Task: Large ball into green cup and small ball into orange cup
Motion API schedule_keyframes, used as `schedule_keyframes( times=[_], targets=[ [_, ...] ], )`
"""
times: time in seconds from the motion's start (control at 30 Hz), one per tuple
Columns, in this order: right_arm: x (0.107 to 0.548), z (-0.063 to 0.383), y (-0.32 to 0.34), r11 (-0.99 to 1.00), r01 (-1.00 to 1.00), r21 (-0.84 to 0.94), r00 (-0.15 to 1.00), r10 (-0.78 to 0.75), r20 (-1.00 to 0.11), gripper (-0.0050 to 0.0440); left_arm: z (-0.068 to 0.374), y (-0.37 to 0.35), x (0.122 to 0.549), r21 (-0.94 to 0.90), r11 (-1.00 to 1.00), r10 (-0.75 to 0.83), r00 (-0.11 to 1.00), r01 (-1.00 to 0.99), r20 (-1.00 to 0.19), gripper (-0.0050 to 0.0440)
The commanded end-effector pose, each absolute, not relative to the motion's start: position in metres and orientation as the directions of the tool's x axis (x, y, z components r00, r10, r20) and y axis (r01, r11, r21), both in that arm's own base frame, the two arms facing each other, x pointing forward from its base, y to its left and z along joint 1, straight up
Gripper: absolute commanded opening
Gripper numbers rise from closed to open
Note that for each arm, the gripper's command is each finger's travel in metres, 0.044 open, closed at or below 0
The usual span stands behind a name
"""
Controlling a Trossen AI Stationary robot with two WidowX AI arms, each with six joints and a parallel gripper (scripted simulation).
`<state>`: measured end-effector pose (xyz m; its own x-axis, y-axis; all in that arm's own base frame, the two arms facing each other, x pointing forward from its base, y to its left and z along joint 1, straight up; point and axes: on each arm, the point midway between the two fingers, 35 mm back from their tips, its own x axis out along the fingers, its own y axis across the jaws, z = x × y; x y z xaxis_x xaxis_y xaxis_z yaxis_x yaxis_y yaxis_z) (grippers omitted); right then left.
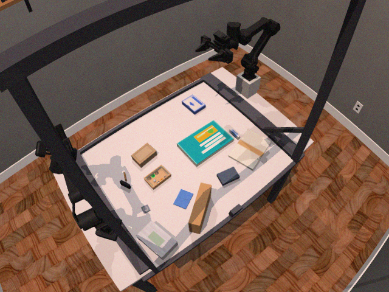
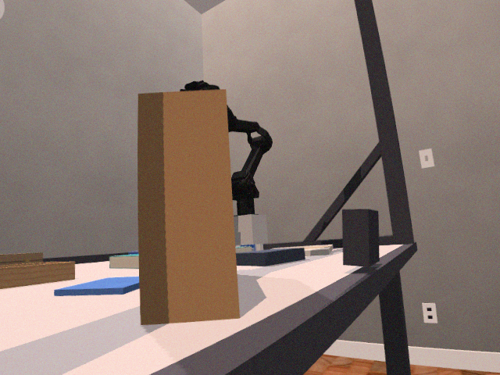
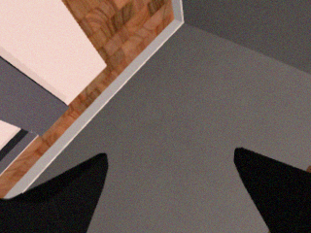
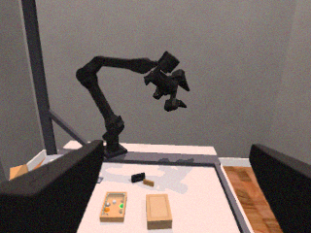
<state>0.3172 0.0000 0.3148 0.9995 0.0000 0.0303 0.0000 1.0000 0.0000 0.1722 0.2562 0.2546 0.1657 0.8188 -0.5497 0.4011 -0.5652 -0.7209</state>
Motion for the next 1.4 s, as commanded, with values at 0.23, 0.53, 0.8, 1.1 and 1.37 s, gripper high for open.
schedule_keyframes(
  times=[0.23, 0.53, 0.8, 1.1, 1.37],
  targets=[
    [0.316, 0.323, 0.000, 1.000, 0.000, 0.000, 0.999, 0.000, 0.050, 0.0400, 0.240, 0.233, 0.224, -0.764, -0.644, 0.725, 0.279, -0.051, -0.630, 0.0400],
    [0.316, 0.323, 0.000, 1.000, 0.000, 0.000, 0.999, 0.000, 0.050, 0.0400, 0.211, 0.189, 0.277, -0.670, -0.493, 0.579, 0.365, -0.555, -0.729, 0.0400],
    [0.316, 0.323, 0.000, 1.000, 0.000, 0.000, 0.999, 0.000, 0.050, 0.0400, 0.197, 0.164, 0.297, -0.584, -0.321, 0.506, 0.386, -0.746, -0.771, 0.0400],
    [0.316, 0.323, 0.000, 1.000, 0.000, 0.000, 0.999, 0.000, 0.050, 0.0400, 0.167, 0.103, 0.330, -0.369, 0.130, 0.350, 0.390, -0.920, -0.852, 0.0400],
    [0.316, 0.323, 0.000, 1.000, 0.000, 0.000, 0.999, 0.000, 0.050, 0.0400, 0.153, 0.073, 0.340, -0.257, 0.375, 0.281, 0.373, -0.891, -0.884, 0.0400]
  ],
)
